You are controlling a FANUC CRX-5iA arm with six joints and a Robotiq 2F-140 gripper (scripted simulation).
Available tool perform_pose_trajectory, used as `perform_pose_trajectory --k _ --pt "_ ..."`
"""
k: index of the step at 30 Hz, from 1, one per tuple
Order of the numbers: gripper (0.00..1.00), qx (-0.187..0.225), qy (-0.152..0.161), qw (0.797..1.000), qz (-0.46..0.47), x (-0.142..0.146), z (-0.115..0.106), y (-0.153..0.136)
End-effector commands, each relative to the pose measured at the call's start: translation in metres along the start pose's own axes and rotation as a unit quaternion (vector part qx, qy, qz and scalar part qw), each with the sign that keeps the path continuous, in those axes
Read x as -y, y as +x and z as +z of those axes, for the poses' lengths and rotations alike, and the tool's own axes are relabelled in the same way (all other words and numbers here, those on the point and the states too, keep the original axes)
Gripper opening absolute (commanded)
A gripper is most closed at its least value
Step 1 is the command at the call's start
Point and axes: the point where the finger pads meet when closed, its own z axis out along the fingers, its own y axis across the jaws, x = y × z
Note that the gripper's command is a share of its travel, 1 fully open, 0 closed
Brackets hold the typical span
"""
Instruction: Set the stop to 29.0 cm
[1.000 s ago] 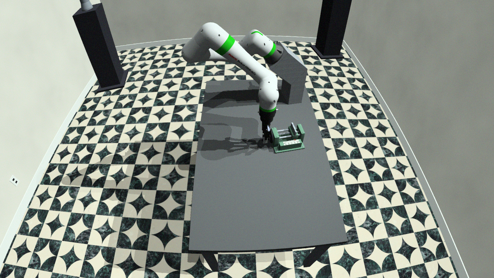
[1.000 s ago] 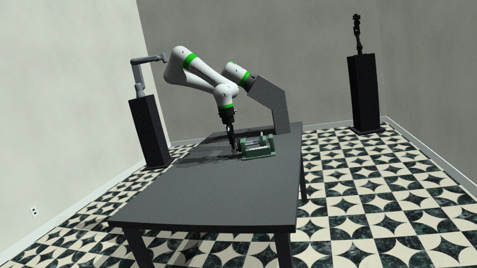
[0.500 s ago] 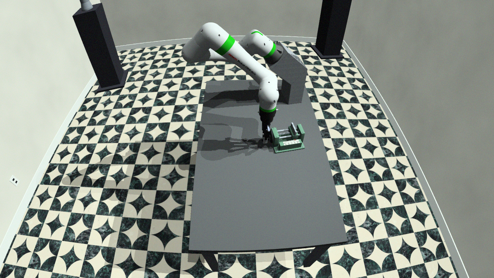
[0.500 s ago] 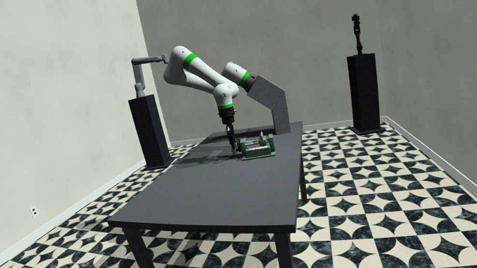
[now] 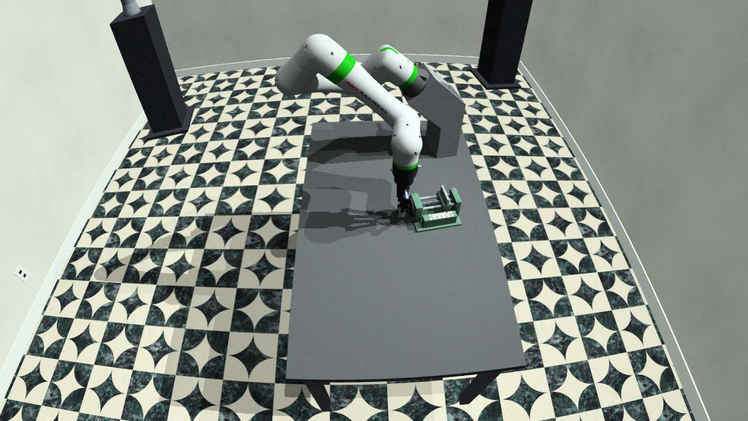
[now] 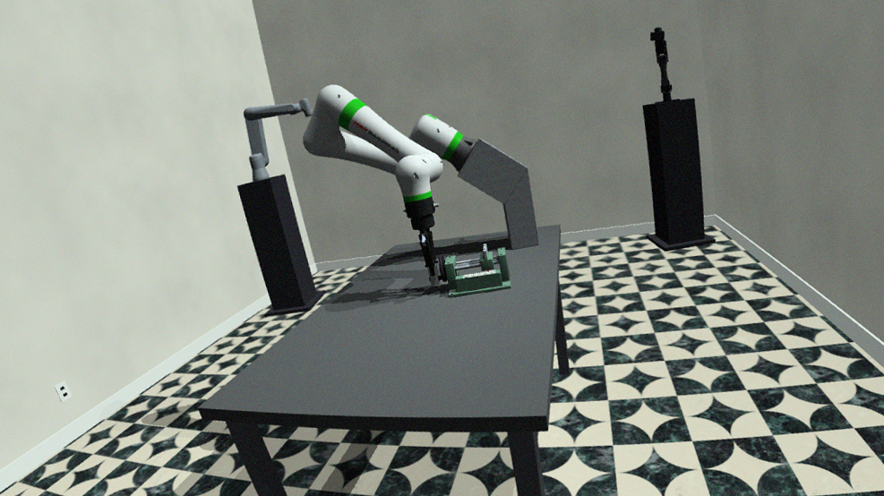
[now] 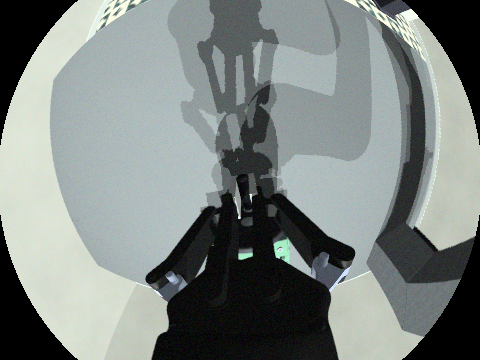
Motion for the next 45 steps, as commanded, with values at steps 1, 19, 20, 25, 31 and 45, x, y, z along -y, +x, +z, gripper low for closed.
perform_pose_trajectory --k 1,19,20,25,31,45 --pt "0.04 0.0 0.0 1.0 0.0 0.0002 -0.0001 -0.0001" --pt "0.33 0.0 0.0 1.0 0.0 0.0002 -0.0001 -0.0001" --pt "0.33 0.0 0.0 1.0 0.0 0.0002 -0.0001 -0.0001" --pt "0.33 0.0 0.0 1.0 0.0 0.0002 -0.0001 -0.0001" --pt "0.33 0.0 0.0 1.0 0.0 0.0002 -0.0001 -0.0001" --pt "0.33 0.0 0.0 1.0 0.0 0.0002 -0.0018 -0.0001"
